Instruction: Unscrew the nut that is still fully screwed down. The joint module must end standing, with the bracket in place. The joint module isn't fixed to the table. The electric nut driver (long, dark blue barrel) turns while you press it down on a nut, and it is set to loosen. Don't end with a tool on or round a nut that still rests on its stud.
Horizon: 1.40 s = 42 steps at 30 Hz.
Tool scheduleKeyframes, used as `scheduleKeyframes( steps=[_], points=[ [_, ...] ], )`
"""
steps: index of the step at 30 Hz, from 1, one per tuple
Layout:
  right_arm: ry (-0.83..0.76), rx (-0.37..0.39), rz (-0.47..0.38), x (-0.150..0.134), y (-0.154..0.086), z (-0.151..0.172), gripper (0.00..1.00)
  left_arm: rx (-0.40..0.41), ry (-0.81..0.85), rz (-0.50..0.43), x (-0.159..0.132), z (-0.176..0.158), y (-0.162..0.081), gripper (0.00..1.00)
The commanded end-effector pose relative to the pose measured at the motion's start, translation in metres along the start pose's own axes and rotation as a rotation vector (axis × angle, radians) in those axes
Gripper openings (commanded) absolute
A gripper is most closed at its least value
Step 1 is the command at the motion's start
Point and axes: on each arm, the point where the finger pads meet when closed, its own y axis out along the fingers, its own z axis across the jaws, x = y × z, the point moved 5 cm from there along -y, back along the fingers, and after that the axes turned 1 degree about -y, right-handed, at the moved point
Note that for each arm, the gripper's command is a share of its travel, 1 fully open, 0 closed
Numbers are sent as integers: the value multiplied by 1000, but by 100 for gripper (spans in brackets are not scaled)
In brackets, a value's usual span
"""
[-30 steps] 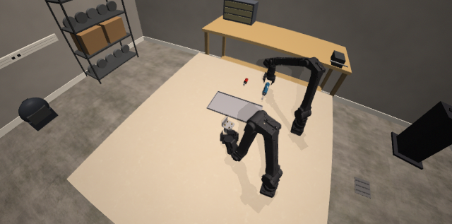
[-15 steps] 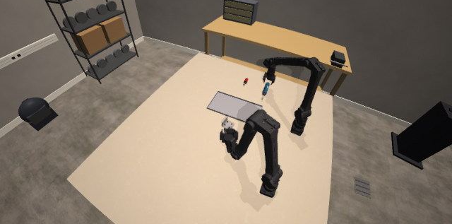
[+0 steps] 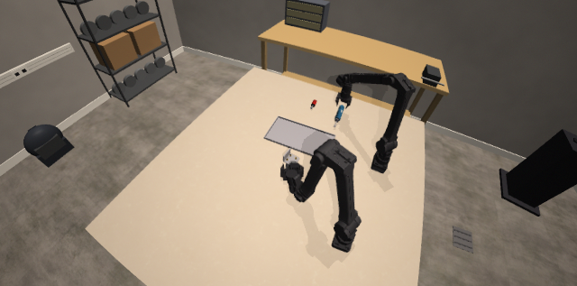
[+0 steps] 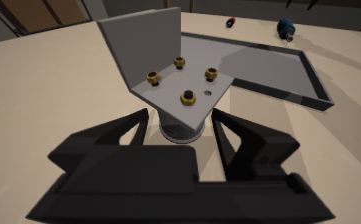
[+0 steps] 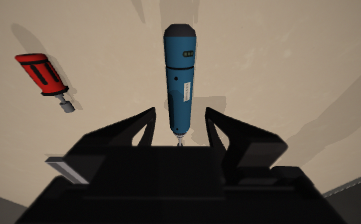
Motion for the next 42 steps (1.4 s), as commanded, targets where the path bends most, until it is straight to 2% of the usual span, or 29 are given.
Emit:
scheduleKeyframes(
  steps=[1,41,42],
  points=[
    [0,25,-22,7,-11,9,65,-10,8,-27,6,-1,13,86],
    [0,25,-22,7,-11,9,65,-12,11,-35,12,-6,7,86],
    [0,25,-22,7,-11,9,65,-12,11,-35,12,-6,7,74]
  ],
)
